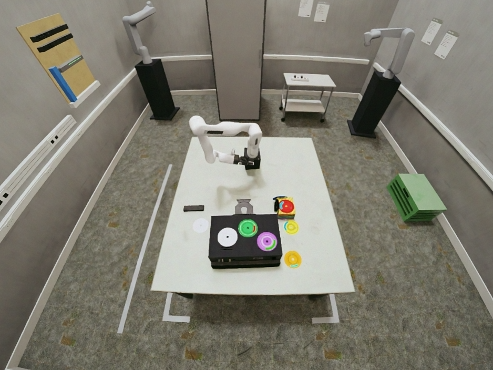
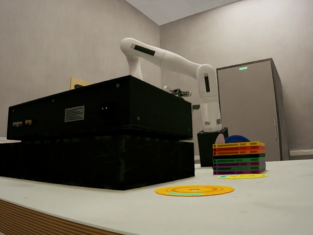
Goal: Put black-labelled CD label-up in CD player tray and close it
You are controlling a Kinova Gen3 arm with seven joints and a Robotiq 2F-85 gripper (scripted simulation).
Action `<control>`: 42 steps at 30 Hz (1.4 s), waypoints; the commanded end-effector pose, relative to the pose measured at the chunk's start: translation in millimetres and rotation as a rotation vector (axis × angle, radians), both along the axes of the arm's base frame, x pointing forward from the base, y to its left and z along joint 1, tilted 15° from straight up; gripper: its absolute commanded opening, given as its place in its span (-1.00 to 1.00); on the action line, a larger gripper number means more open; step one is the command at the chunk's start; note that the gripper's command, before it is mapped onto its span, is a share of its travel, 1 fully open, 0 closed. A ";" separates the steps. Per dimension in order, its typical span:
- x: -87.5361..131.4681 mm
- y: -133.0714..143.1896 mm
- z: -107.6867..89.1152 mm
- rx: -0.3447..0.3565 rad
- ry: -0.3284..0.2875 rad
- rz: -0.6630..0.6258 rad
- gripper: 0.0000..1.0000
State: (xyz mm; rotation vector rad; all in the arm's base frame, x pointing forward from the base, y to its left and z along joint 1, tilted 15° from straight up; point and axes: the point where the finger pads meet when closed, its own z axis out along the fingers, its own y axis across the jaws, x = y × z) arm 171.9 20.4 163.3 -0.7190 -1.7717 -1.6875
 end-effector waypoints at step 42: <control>-33.4 3.2 -47.6 -0.173 -0.598 0.672 1.00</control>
